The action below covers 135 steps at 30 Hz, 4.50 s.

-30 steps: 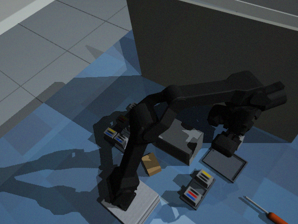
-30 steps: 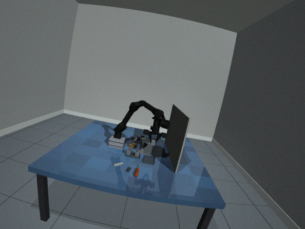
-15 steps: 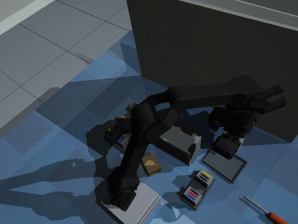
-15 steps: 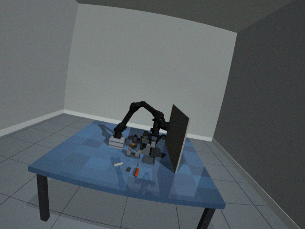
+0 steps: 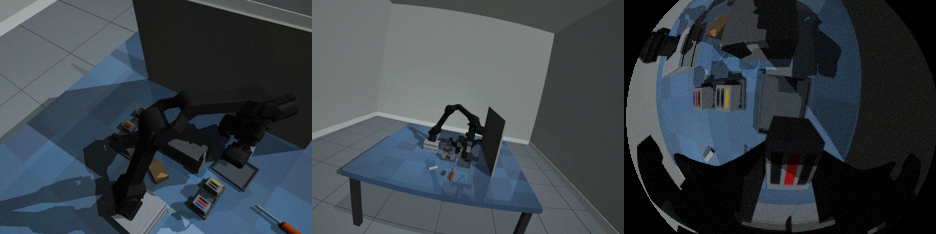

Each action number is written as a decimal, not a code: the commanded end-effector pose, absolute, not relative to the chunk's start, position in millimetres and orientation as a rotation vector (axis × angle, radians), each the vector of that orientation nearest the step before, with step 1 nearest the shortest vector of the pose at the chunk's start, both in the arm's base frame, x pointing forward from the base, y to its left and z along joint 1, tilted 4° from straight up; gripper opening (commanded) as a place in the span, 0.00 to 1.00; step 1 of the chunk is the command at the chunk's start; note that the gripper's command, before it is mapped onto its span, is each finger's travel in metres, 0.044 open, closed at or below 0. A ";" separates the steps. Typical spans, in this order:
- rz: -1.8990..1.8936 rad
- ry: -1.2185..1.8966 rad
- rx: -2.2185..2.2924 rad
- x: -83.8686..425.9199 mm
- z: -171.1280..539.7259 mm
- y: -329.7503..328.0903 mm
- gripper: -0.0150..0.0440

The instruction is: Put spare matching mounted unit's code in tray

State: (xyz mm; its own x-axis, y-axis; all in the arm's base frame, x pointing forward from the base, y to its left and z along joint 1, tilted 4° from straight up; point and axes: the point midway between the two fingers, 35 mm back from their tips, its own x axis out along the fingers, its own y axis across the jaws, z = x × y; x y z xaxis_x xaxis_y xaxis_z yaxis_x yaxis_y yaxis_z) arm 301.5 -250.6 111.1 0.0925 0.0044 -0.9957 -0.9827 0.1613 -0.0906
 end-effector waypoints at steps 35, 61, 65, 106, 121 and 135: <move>1.037 1.202 -1.112 304.9 72.2 -249.4 0.25; 1.037 1.202 -1.112 306.0 47.8 -248.2 0.25; 1.037 1.202 -1.112 306.1 44.1 -247.9 0.25; 1.038 1.202 -1.111 304.3 6.5 -243.2 0.25; 1.035 1.204 -1.121 305.0 4.3 -244.3 0.48; 1.035 1.204 -1.119 305.1 30.0 -246.6 1.00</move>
